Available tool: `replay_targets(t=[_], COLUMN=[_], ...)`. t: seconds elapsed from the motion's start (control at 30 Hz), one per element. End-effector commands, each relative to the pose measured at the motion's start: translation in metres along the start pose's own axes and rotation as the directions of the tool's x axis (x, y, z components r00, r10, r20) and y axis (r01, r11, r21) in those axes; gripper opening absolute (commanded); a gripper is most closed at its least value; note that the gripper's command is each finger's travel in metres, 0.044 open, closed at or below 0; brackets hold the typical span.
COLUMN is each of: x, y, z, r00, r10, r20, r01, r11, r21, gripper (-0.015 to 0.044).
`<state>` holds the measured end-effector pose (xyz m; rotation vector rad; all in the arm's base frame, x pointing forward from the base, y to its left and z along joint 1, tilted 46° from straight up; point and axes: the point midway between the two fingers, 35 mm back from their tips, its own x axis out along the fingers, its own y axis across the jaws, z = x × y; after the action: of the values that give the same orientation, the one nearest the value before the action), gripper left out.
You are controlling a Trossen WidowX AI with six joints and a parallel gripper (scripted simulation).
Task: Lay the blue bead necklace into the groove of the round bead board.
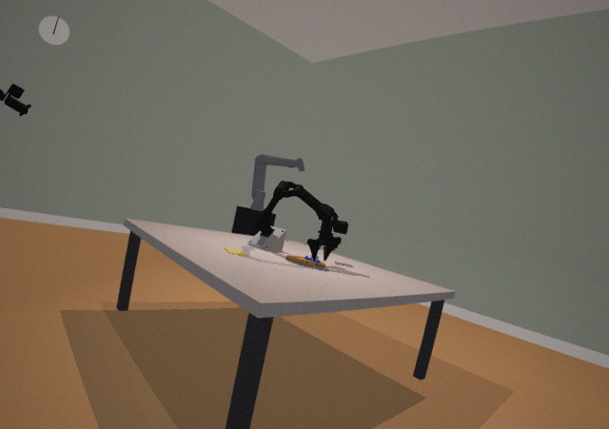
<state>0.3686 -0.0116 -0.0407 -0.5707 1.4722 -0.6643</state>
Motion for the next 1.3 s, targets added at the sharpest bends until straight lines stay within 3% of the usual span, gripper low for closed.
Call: replay_targets(t=[0.0,0.53,0.6,0.73,0.8,1.27], x=[-0.001,-0.001,-0.004,-0.023,-0.029,-0.019], y=[0.000,0.000,0.002,0.014,0.018,0.018], z=[0.001,0.001,-0.001,-0.013,-0.017,-0.017], r00=[1.000,1.000,1.000,1.000,1.000,1.000], r10=[0.000,0.000,0.001,0.002,0.002,0.002], r20=[-0.002,-0.002,-0.002,-0.003,-0.003,-0.003], r01=[0.000,0.000,-0.001,-0.003,-0.003,-0.003], r11=[1.000,1.000,0.998,0.890,0.822,0.812], r21=[0.005,0.005,-0.062,-0.457,-0.570,-0.583], gripper=[0.0440,0.0440,0.0387,0.0380,0.0380,0.0380])
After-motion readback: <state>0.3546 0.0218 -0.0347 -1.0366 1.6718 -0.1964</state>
